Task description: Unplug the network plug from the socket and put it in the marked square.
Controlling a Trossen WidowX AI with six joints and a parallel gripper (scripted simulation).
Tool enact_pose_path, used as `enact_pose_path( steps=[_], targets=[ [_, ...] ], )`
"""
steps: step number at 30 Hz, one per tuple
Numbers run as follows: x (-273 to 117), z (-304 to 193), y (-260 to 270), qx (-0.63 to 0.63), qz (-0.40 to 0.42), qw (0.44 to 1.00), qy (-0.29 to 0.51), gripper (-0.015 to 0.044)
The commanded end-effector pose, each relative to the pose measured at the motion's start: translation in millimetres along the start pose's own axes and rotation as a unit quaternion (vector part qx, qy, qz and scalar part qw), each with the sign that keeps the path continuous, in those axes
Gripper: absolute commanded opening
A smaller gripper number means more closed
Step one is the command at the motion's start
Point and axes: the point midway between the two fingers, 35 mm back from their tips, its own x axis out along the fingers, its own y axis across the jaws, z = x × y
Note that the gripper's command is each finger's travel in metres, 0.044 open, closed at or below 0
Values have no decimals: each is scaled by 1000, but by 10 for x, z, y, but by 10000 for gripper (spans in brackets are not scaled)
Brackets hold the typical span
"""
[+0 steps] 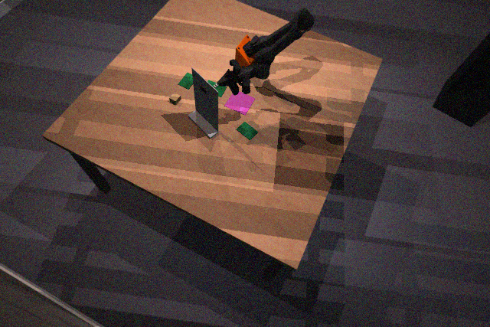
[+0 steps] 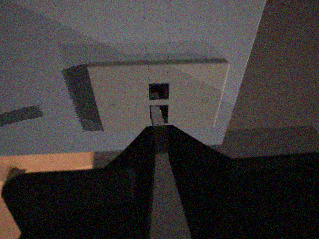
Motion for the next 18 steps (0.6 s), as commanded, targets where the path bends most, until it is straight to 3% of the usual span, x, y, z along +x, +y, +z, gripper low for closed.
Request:
enact_pose_path(
  steps=[1,18],
  targets=[
    [-21,-9,-6,3,-2,1000,1,0],
    [-88,-20,-5,3,-1,1000,2,0]
  ],
)
